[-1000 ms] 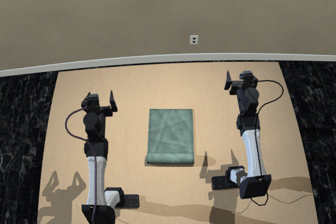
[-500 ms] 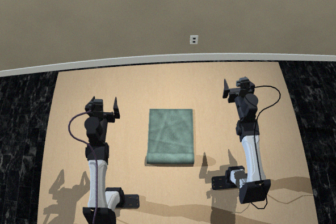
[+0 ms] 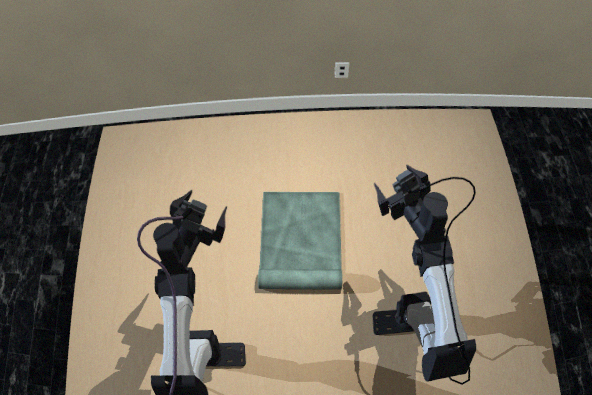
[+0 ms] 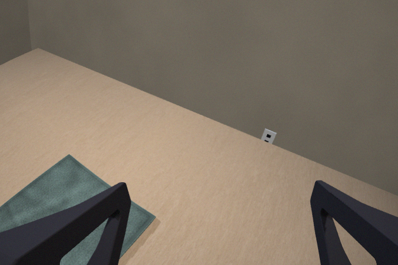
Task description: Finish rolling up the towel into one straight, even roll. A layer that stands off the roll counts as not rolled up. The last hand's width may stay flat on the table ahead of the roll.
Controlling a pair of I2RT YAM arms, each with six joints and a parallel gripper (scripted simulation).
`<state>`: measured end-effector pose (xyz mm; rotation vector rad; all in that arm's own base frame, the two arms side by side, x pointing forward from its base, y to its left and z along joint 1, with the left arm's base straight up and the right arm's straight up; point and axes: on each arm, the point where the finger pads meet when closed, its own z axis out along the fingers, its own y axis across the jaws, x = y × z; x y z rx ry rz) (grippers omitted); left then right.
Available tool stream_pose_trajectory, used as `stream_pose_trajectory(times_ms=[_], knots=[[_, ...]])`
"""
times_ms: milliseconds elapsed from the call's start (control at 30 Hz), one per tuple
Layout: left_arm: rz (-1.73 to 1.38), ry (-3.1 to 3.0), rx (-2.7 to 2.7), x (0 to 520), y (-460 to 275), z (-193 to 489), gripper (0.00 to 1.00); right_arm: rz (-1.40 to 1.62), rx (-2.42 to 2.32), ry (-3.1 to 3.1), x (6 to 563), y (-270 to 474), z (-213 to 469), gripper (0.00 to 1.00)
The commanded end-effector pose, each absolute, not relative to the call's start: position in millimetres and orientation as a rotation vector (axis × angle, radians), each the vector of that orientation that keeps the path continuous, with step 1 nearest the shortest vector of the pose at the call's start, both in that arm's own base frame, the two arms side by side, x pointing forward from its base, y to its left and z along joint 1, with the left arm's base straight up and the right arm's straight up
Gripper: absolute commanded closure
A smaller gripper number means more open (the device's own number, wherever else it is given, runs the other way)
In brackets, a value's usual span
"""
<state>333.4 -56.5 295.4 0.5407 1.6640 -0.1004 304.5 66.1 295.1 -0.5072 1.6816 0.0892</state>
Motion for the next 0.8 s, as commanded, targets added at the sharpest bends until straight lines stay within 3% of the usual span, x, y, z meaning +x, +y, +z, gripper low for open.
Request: stream_pose_trajectory(times_ms=[0,767], knots=[[-0.149,1.671,0.787,313,-79,263,0.02,0.126,-0.738,1.699,278,94,264,0.02],[-0.307,1.580,1.611,243,-161,128,0.02,0.257,-1.518,1.664,173,190,128,0.02]])
